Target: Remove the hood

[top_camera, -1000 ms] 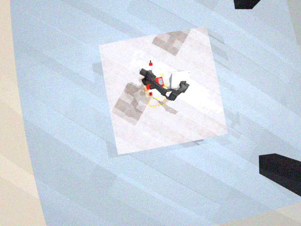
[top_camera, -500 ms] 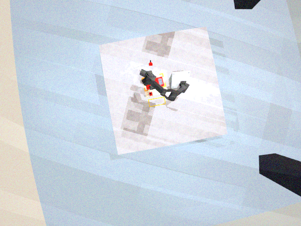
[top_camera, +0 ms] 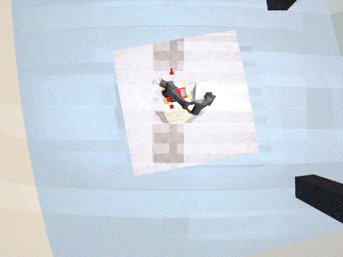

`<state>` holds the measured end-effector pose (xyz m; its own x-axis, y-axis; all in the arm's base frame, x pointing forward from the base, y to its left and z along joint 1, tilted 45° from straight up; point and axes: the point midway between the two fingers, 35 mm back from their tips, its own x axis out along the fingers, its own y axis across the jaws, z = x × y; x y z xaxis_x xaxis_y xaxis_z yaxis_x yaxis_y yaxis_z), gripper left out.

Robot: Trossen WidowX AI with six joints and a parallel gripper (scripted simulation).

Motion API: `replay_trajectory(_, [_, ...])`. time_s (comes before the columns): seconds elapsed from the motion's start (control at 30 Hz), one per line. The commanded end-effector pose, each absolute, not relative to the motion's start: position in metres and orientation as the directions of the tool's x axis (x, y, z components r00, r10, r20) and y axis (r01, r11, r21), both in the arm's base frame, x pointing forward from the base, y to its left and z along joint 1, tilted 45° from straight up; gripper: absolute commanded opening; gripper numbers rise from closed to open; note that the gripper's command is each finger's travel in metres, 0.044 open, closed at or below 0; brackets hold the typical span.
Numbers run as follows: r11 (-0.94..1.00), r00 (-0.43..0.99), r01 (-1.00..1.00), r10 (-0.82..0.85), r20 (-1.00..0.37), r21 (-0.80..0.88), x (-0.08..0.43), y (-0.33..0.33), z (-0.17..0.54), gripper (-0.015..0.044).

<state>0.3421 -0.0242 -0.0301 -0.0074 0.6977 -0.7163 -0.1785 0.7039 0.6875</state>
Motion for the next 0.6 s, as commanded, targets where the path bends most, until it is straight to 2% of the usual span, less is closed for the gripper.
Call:
replay_trajectory(0.0, [0.7,-0.012,-0.172,0.702,-0.712,0.693,0.3405,-0.0198,-0.0331,0.044])
replay_trajectory(0.57, [0.7,-0.012,-0.172,0.702,-0.712,0.693,0.3405,-0.0151,-0.0378,0.044])
